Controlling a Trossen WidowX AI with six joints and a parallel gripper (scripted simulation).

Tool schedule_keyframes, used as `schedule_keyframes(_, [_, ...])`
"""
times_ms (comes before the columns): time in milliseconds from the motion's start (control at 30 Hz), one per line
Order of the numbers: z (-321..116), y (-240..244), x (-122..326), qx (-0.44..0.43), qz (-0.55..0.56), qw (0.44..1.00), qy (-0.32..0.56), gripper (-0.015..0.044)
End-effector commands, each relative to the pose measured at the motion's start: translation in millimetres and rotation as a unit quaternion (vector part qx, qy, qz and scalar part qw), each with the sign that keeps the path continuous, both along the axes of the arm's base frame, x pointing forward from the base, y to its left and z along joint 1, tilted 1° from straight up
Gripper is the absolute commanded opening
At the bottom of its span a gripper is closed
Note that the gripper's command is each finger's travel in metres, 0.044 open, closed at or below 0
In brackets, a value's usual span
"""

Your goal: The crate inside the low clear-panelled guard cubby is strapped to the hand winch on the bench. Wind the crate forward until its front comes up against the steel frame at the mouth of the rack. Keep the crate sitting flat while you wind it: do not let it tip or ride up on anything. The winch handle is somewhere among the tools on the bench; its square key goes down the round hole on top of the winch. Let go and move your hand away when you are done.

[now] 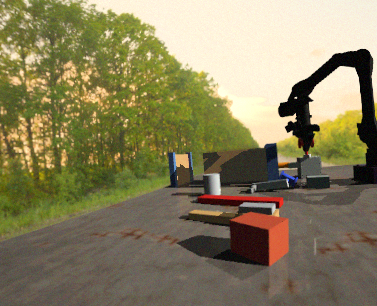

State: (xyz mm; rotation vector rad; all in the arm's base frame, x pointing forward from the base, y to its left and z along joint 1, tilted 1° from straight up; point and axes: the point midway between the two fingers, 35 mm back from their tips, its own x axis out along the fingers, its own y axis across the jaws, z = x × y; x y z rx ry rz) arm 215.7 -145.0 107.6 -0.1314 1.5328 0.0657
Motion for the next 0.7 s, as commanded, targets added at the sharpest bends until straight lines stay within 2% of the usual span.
schedule_keyframes(0, [-1.8, 2.4, -14.3, 0.003, -0.003, 1.0, 0.013, 0.0])
schedule_keyframes(667, [-2.2, 1.2, -41.1, 0.003, -0.003, 1.0, 0.014, 0.0])
